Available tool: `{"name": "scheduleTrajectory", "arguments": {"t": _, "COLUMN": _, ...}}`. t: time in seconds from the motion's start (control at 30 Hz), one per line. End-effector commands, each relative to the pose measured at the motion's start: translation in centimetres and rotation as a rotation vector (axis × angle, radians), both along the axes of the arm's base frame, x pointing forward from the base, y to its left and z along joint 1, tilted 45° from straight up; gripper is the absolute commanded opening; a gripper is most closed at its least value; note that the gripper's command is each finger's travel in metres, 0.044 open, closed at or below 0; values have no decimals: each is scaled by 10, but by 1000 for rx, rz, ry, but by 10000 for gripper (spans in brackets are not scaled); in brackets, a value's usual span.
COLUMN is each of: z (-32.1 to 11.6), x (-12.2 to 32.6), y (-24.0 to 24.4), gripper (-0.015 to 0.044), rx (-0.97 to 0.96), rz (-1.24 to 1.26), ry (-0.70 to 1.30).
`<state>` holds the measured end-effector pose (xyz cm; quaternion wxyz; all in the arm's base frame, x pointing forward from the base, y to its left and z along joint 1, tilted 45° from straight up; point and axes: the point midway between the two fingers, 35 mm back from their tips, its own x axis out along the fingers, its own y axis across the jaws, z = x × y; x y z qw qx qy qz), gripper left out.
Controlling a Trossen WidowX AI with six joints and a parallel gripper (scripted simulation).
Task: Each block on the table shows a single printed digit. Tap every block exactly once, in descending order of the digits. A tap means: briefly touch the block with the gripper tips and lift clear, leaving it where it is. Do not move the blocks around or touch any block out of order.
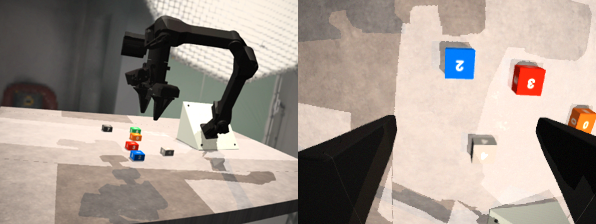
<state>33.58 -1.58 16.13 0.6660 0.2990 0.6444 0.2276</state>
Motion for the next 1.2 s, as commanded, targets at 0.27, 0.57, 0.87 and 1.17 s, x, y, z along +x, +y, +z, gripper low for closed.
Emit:
{"name": "scheduleTrajectory", "arguments": {"t": 0.27, "z": 3, "x": 11, "y": 3, "gripper": 400, "rx": 9, "rz": -11, "ry": 7}}
{"name": "scheduleTrajectory", "arguments": {"t": 0.57, "z": 3, "x": 11, "y": 3, "gripper": 400, "rx": 9, "rz": -11, "ry": 7}}
{"name": "scheduleTrajectory", "arguments": {"t": 0.87, "z": -64, "x": -11, "y": -64, "gripper": 400, "rx": 4, "rz": -11, "ry": 9}}
{"name": "scheduleTrajectory", "arguments": {"t": 1.17, "z": -64, "x": -11, "y": -64, "gripper": 400, "rx": 4, "rz": -11, "ry": 9}}
